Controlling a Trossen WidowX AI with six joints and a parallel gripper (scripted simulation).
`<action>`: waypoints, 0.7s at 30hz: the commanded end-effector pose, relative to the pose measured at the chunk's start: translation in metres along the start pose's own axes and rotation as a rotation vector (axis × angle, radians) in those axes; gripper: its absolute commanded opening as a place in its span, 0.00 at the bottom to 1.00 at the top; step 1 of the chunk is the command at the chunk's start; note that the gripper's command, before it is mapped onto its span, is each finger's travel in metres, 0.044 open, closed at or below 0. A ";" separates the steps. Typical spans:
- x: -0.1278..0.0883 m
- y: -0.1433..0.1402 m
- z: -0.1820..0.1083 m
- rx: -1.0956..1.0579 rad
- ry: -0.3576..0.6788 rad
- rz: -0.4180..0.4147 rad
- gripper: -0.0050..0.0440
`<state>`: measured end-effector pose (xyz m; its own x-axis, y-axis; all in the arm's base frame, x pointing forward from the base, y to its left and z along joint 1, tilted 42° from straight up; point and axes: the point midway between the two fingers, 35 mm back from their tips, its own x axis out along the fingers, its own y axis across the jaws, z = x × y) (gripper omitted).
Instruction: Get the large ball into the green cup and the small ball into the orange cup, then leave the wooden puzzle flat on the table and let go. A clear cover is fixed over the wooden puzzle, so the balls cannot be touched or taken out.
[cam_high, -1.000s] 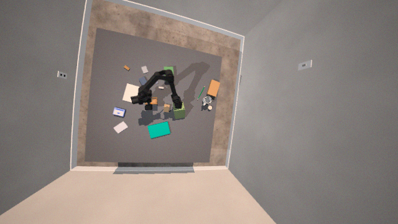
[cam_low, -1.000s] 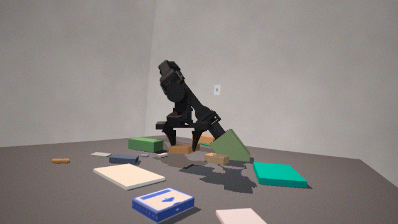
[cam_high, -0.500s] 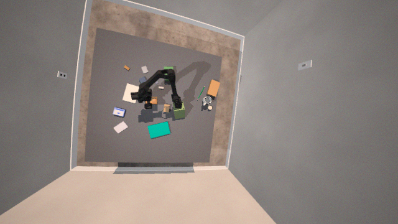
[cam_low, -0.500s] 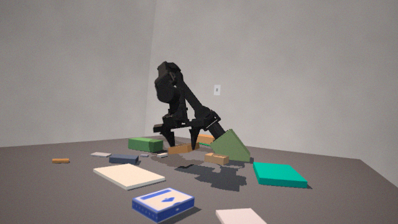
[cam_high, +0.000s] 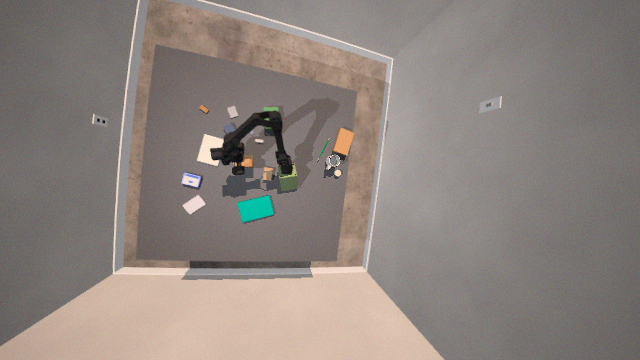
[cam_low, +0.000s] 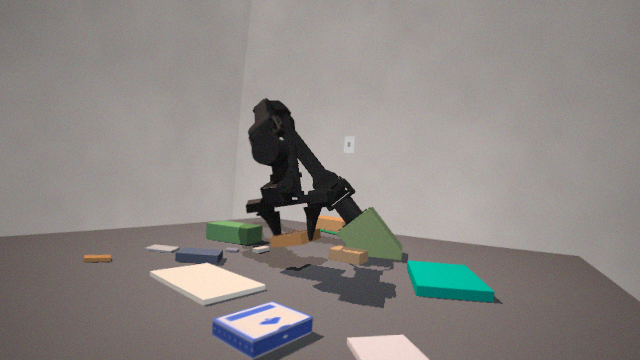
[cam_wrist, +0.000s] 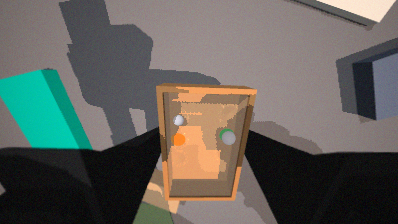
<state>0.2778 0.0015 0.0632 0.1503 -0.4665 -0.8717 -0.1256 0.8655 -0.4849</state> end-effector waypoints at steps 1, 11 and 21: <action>0.000 0.001 0.000 0.000 -0.002 0.007 0.10; 0.000 0.001 0.000 0.000 0.000 0.018 0.10; 0.000 0.001 0.000 0.000 0.000 0.018 0.10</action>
<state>0.2775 0.0011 0.0628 0.1464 -0.4576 -0.8770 -0.1274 0.8705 -0.4754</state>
